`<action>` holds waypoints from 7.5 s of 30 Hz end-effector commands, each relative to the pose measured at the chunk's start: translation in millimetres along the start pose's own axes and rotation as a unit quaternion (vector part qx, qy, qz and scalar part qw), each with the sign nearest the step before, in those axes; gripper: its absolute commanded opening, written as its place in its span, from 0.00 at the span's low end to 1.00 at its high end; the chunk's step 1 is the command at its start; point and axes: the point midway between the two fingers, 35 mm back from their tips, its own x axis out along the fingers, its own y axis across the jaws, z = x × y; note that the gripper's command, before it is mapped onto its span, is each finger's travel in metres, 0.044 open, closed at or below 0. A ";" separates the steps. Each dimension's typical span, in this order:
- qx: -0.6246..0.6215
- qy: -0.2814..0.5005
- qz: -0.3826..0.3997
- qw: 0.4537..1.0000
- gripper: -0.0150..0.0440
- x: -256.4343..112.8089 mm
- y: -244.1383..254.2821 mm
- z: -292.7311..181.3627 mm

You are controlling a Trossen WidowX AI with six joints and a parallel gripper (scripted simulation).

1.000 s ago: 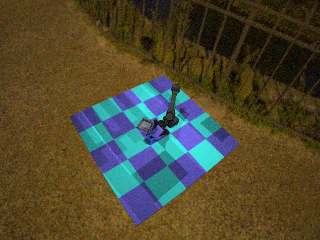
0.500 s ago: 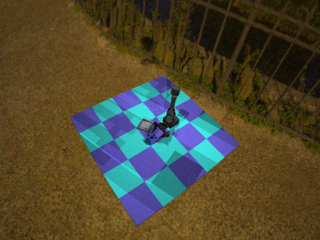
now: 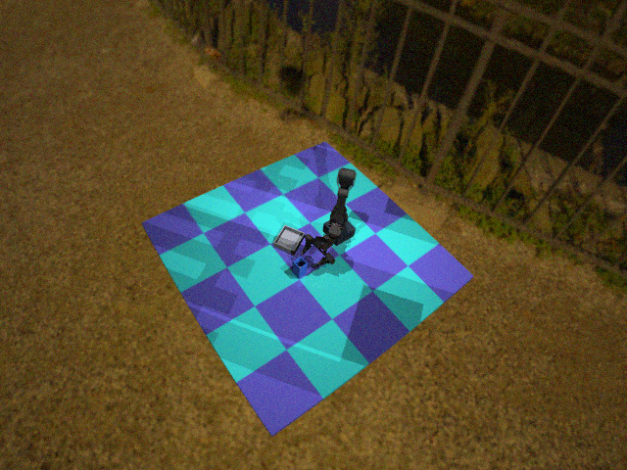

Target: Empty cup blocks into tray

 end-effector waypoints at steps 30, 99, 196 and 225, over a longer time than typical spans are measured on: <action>0.001 -0.007 0.004 1.000 1.00 43.7 -1.0 -1.4; 0.001 -0.008 0.004 1.000 0.25 63.6 -1.7 19.7; 0.191 -0.030 -0.206 0.959 0.25 -5.4 -207.7 35.1; 0.481 -0.092 -0.186 0.852 0.25 -2.4 -208.0 33.2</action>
